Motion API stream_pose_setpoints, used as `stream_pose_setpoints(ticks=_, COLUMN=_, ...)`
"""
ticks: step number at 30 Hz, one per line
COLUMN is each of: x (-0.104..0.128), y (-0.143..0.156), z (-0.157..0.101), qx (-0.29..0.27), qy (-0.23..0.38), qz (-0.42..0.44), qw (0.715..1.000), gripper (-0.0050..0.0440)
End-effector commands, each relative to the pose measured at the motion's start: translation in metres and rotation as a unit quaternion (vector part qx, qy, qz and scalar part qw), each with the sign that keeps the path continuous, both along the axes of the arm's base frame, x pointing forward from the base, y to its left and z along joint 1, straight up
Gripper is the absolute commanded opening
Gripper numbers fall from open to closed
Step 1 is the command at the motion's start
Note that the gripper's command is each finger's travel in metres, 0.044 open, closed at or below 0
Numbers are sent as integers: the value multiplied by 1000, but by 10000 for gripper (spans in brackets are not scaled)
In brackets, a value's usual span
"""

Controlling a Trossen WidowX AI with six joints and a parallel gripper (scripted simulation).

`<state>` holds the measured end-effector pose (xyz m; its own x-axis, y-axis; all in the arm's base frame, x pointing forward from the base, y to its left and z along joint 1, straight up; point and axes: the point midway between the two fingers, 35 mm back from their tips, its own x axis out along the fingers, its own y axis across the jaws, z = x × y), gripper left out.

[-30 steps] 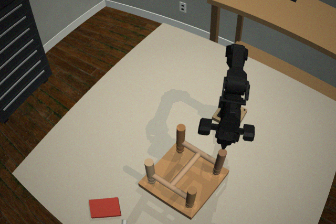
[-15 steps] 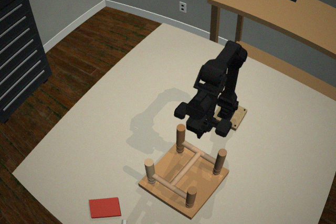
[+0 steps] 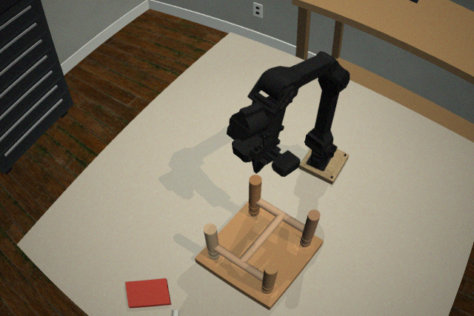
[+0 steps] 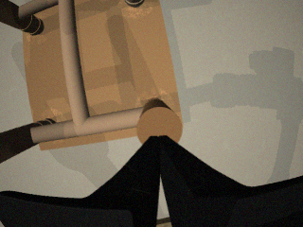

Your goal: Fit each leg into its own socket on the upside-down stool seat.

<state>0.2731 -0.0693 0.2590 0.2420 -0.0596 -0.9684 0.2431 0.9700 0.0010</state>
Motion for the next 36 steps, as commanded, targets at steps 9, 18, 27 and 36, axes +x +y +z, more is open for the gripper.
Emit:
stream_pose_setpoints(ticks=9, x=-2, y=-2, z=-11, qx=-2, qy=-5, qz=-7, qw=1000, gripper=0)
stream_pose_setpoints(ticks=18, x=-2, y=-2, z=-27, qx=-2, qy=-5, qz=-7, qw=1000, gripper=0)
stream_pose_setpoints(ticks=27, x=-2, y=-2, z=-36, qx=-2, qy=-5, qz=-7, qw=1000, gripper=0)
stream_pose_setpoints(ticks=36, x=-2, y=-2, z=-42, qx=-2, qy=-5, qz=-7, qw=1000, gripper=0)
